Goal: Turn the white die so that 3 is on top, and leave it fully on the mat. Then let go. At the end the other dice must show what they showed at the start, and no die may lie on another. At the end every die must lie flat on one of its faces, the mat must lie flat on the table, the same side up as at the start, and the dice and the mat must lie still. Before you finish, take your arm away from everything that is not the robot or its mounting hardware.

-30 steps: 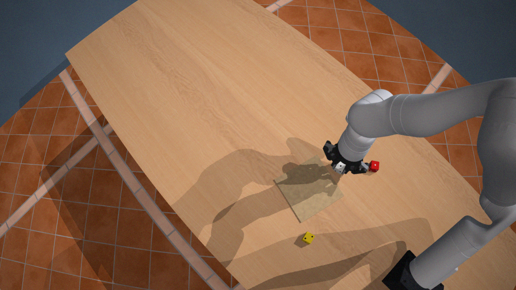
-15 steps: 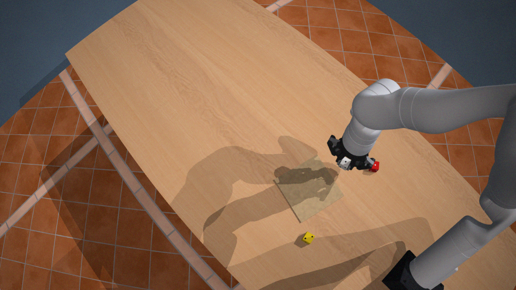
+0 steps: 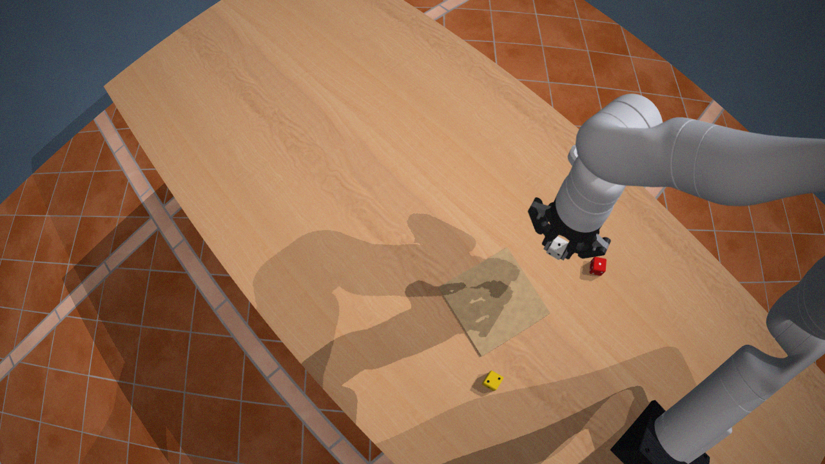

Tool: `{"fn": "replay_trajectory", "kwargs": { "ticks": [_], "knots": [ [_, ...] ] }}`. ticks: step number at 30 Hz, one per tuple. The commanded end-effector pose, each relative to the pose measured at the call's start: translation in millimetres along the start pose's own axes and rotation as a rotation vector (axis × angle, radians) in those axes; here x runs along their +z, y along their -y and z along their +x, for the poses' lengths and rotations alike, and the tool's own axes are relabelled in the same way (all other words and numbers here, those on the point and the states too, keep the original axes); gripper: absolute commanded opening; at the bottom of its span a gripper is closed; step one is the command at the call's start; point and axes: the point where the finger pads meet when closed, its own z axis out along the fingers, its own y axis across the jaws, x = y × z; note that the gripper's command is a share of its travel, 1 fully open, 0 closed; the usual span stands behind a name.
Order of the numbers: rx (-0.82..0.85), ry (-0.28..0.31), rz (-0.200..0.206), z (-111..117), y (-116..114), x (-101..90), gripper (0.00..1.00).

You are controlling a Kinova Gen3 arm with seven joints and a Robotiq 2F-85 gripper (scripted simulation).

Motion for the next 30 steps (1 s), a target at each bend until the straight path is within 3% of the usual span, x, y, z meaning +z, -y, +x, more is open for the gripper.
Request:
{"fn": "replay_trajectory", "kwargs": {
  "ticks": [1, 19, 30],
  "knots": [
    [-0.005, 0.002, 0.009, -1.9, 1.9, -5.2, 0.21],
    [0.011, 0.001, 0.008, -2.3, 2.0, -5.5, 0.21],
    [0.163, -0.002, -0.001, -6.7, 3.5, -5.7, 0.21]
  ]
}}
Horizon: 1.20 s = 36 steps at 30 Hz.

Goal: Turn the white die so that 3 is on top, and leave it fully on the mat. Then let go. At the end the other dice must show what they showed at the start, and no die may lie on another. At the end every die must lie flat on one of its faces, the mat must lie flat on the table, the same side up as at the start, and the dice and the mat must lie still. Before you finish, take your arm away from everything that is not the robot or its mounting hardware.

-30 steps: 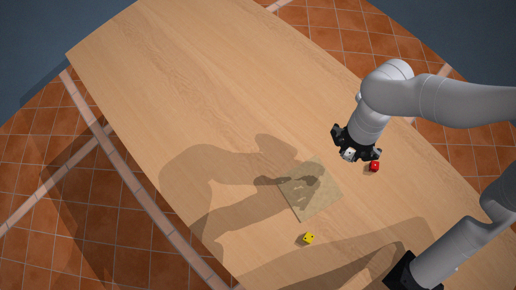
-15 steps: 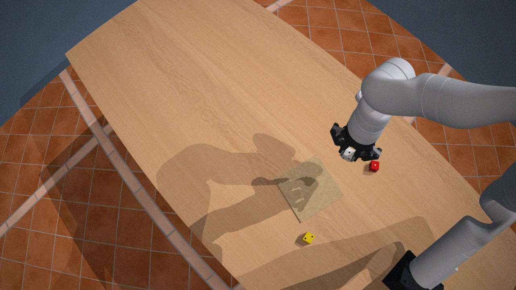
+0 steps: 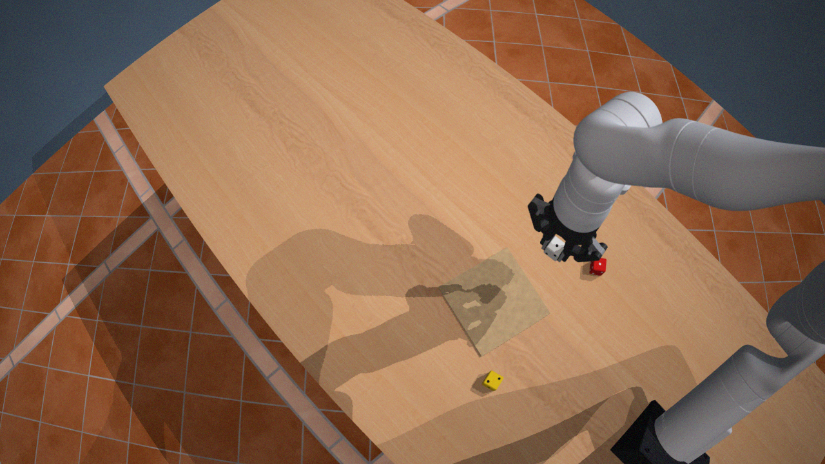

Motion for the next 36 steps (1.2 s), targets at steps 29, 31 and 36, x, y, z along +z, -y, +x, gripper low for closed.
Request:
{"fn": "replay_trajectory", "kwargs": {
  "ticks": [29, 31, 36],
  "knots": [
    [0.918, -0.022, -0.008, -41, 14, -2.0, 0.21],
    [0.996, -0.021, -0.006, -46, 16, -2.2, 0.21],
    [1.108, -0.019, -0.003, -53, 18, -2.5, 0.21]
  ]
}}
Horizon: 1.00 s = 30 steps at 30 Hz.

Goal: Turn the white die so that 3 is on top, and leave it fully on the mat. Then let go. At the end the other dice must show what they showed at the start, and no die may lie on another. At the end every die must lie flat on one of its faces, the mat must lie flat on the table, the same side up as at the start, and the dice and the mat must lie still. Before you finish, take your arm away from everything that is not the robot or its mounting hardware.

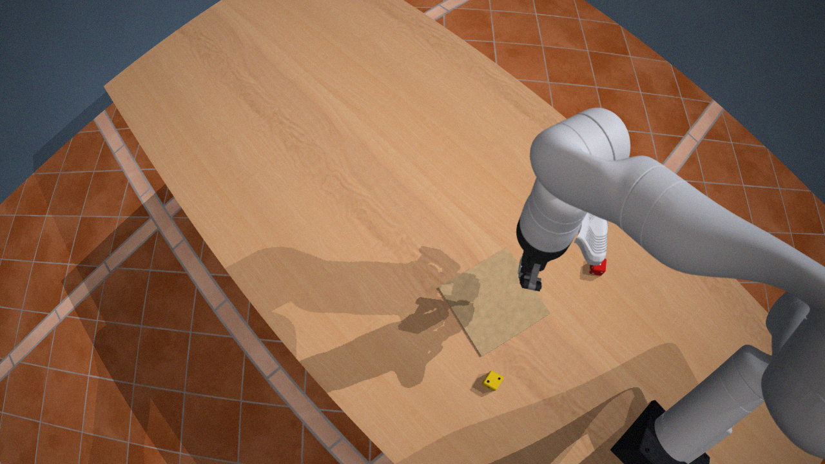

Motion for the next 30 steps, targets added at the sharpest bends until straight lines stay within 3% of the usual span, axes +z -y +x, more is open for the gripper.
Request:
{"fn": "replay_trajectory", "kwargs": {
  "ticks": [1, 15, 30],
  "knots": [
    [0.036, -0.007, 0.014, -2, -2, 1.5, 0.21],
    [0.404, 0.012, 0.013, -22, -22, 1.1, 0.21],
    [0.507, 0.018, 0.011, -28, -29, 1.2, 0.21]
  ]
}}
